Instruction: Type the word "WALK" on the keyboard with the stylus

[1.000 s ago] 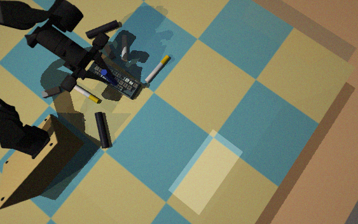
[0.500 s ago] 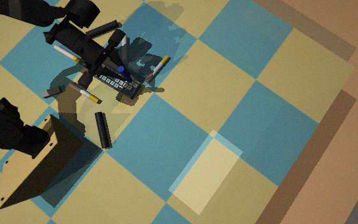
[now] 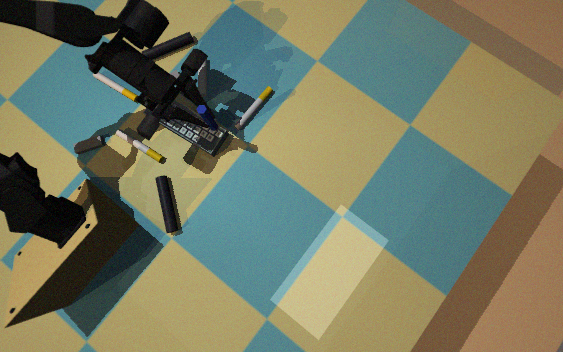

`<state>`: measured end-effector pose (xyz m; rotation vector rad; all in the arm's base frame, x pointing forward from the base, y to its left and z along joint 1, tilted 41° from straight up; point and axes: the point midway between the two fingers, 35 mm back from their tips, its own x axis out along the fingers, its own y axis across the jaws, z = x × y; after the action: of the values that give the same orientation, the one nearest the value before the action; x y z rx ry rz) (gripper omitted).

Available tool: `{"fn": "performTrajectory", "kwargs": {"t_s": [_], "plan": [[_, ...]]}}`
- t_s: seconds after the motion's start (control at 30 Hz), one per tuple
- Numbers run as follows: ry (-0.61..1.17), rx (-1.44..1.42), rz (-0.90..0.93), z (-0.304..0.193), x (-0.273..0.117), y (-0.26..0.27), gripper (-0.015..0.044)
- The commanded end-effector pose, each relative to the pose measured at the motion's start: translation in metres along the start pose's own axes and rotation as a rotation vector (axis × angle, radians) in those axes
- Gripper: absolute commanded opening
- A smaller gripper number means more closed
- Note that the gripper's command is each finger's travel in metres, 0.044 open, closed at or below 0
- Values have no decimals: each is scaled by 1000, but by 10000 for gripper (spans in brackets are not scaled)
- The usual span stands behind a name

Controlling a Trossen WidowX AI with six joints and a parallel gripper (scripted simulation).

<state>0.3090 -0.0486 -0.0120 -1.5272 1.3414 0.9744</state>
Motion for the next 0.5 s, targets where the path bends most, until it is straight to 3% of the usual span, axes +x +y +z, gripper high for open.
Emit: {"fn": "performTrajectory", "kwargs": {"t_s": [0.0, 0.07, 0.47], "plan": [[-1, 1, 6, 2, 3, 2, 26], [-1, 1, 6, 4, 3, 2, 79], [-1, 1, 6, 8, 5, 1, 81]]}}
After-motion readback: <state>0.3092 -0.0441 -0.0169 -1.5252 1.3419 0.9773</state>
